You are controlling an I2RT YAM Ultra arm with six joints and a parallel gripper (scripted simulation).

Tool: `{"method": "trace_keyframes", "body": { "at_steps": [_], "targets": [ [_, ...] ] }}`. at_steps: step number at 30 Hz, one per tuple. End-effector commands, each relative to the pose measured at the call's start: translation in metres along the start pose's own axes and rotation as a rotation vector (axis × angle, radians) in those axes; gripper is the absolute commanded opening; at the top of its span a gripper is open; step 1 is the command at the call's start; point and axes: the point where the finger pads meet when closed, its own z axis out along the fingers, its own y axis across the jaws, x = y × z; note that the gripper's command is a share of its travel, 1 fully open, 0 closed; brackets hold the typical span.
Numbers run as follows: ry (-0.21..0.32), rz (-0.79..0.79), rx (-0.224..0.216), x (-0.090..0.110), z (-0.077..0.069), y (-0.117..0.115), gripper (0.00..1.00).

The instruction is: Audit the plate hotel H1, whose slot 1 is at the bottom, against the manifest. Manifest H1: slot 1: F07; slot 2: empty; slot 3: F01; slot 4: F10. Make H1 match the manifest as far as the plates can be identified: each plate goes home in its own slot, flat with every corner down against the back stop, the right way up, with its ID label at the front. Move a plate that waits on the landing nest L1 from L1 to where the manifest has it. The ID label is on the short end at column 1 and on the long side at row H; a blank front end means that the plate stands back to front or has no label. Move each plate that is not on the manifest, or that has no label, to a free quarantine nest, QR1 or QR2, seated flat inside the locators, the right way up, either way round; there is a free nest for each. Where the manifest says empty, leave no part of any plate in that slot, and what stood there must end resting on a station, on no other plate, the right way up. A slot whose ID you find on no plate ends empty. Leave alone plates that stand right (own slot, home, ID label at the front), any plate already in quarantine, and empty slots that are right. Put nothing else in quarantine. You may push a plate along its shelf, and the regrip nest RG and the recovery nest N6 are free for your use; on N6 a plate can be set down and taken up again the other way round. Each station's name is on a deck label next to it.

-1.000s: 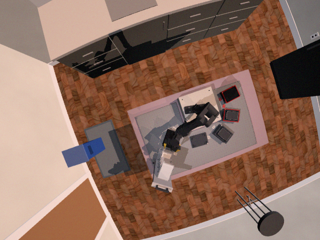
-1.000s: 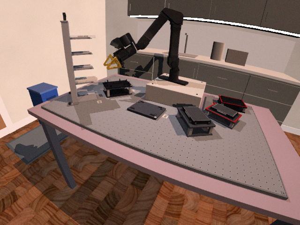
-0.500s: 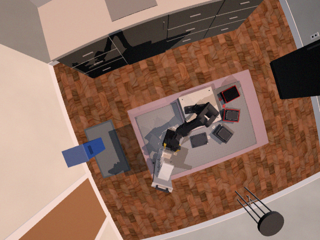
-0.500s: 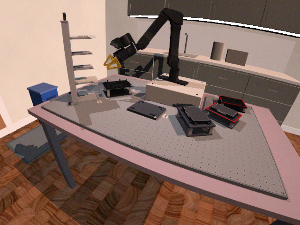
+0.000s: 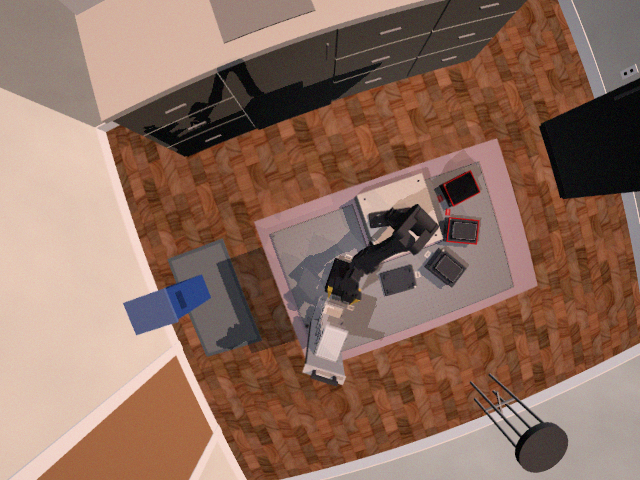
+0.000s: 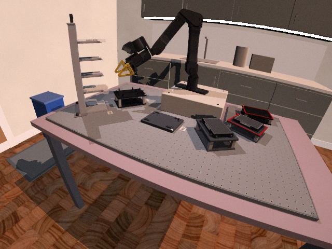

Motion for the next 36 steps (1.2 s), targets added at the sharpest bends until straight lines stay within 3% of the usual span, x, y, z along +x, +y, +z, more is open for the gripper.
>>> {"method": "trace_keyframes", "body": {
  "at_steps": [1, 32, 36],
  "targets": [
    [-0.013, -0.003, 0.003, -0.0053, -0.0006, -0.0007, 1.0],
    [-0.013, -0.003, 0.003, -0.0053, -0.0006, -0.0007, 1.0],
    [-0.013, -0.003, 0.003, -0.0019, -0.0063, -0.0007, 1.0]
  ]
}}
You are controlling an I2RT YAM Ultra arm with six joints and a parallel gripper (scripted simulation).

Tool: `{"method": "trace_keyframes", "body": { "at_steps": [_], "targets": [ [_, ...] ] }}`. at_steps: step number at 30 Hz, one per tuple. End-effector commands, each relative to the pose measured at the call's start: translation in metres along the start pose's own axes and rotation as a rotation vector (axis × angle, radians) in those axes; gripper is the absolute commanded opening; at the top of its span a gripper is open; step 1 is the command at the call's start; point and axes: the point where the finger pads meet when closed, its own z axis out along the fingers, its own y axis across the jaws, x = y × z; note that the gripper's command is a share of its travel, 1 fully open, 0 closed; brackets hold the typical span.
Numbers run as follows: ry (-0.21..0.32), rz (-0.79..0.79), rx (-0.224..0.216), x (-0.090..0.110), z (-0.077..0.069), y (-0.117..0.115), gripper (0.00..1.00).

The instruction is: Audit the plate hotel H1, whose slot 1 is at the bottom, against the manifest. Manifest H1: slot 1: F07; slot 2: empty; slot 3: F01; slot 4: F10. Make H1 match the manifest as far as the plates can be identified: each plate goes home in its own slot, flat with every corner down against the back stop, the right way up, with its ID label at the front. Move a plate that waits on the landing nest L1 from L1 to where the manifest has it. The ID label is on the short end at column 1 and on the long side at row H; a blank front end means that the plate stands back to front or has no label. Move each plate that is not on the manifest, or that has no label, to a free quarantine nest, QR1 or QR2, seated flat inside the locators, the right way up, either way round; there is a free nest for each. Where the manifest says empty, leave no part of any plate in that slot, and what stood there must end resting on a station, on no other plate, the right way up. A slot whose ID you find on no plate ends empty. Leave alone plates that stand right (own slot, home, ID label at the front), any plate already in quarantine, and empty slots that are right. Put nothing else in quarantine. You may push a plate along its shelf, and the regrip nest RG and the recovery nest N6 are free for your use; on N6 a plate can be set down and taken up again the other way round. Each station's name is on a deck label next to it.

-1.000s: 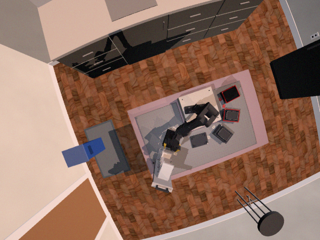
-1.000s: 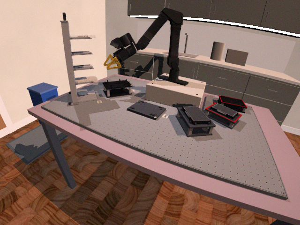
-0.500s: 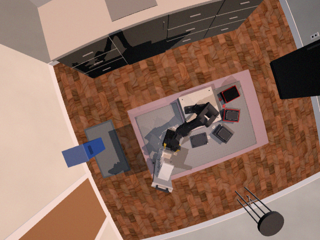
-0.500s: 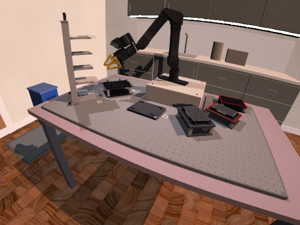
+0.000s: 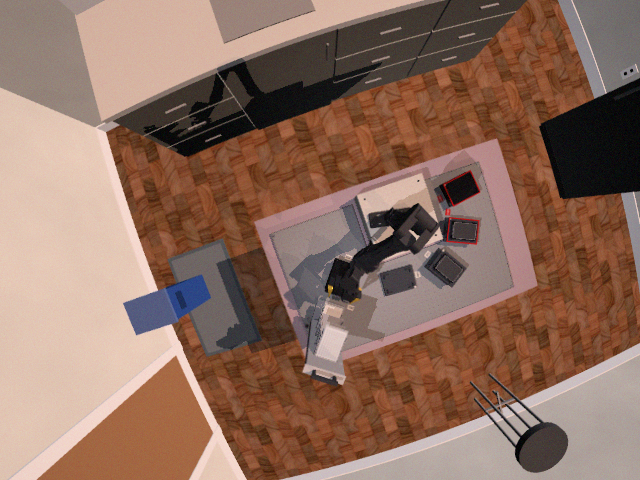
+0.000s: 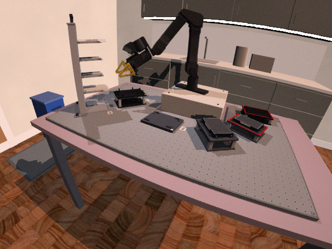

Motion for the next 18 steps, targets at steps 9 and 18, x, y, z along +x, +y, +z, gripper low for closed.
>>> {"method": "trace_keyframes", "body": {
  "at_steps": [9, 18],
  "targets": [
    [-0.017, -0.007, 0.001, 0.0, -0.013, -0.001, 1.0],
    [-0.017, -0.007, 0.001, 0.011, -0.022, -0.001, 1.0]
  ]
}}
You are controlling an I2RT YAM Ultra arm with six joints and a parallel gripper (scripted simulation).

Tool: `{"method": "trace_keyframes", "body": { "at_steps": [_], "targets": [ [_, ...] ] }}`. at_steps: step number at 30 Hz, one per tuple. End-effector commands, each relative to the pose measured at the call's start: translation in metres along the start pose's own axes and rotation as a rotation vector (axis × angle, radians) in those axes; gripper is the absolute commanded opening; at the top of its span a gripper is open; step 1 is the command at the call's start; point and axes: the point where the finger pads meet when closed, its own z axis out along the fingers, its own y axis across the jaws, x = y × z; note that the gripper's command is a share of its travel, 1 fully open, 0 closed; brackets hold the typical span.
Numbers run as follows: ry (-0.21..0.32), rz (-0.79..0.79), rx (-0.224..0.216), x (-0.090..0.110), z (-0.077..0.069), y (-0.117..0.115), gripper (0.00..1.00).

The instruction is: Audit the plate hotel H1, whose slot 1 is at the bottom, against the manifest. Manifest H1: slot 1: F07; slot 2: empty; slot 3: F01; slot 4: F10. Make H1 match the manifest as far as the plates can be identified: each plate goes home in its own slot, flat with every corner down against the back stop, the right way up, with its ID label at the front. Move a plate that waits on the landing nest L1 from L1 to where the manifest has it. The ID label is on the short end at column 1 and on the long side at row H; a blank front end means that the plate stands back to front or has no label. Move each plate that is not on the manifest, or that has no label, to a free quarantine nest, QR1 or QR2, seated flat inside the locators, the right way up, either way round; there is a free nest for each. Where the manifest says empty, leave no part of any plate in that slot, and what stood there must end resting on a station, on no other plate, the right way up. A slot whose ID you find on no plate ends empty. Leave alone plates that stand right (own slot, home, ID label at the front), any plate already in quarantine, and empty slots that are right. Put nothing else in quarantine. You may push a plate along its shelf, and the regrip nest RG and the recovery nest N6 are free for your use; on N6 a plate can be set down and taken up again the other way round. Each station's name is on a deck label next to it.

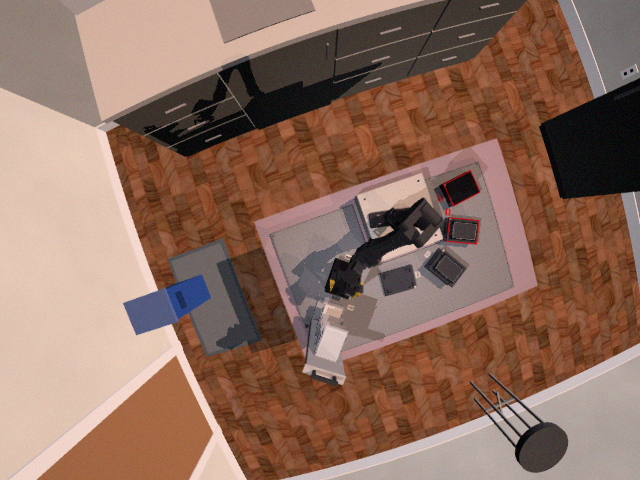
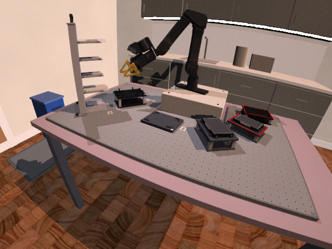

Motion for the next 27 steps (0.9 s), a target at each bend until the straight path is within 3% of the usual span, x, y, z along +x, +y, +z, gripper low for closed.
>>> {"method": "trace_keyframes", "body": {
  "at_steps": [1, 27],
  "targets": [
    [-0.01, -0.01, -0.007, -0.002, -0.001, 0.001, 1.0],
    [-0.009, -0.01, -0.007, 0.037, -0.001, 0.001, 1.0]
  ]
}}
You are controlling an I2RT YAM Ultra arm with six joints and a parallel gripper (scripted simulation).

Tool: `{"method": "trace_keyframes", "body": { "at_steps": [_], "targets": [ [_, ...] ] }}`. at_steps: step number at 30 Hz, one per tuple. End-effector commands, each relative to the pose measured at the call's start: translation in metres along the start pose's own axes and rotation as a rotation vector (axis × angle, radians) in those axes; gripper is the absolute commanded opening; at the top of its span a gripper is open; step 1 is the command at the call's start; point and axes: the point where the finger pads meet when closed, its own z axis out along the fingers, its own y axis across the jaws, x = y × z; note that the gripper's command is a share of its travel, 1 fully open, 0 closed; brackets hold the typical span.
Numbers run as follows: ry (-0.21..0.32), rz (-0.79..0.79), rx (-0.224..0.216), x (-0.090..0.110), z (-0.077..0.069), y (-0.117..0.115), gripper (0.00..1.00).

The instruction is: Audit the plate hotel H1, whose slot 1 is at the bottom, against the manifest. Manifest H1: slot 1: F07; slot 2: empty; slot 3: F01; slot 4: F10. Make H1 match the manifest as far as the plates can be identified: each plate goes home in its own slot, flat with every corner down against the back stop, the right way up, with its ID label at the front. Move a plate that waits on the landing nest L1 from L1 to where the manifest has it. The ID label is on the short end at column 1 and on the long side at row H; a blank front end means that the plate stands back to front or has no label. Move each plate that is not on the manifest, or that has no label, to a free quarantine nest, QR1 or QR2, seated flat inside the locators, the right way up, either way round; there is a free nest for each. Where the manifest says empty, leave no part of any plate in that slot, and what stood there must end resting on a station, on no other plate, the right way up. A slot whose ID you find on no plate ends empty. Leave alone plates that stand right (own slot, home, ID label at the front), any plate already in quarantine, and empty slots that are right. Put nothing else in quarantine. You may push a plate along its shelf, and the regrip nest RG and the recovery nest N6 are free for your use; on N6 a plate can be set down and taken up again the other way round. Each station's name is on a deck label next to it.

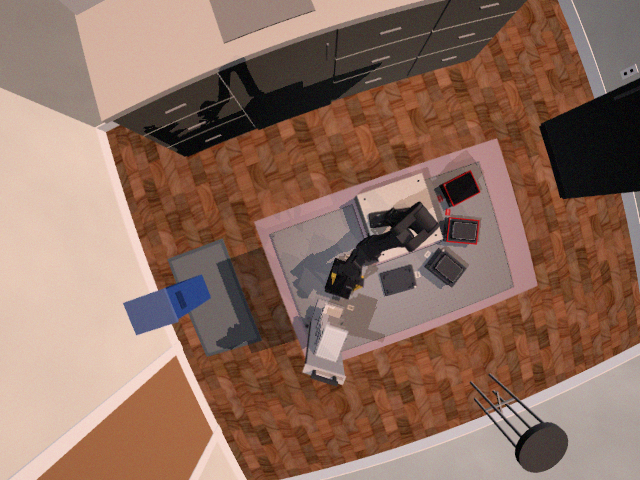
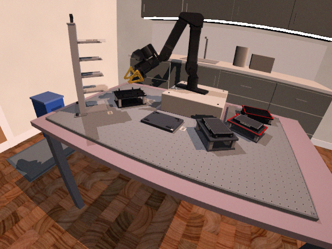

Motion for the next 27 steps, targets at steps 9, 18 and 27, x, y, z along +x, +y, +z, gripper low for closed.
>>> {"method": "trace_keyframes", "body": {
  "at_steps": [9, 18, 27],
  "targets": [
    [-0.03, -0.018, 0.0, -0.002, 0.004, -0.001, 1.0],
    [-0.031, -0.018, 0.0, -0.006, 0.019, -0.001, 1.0],
    [-0.031, -0.018, 0.0, -0.008, 0.025, -0.001, 1.0]
  ]
}}
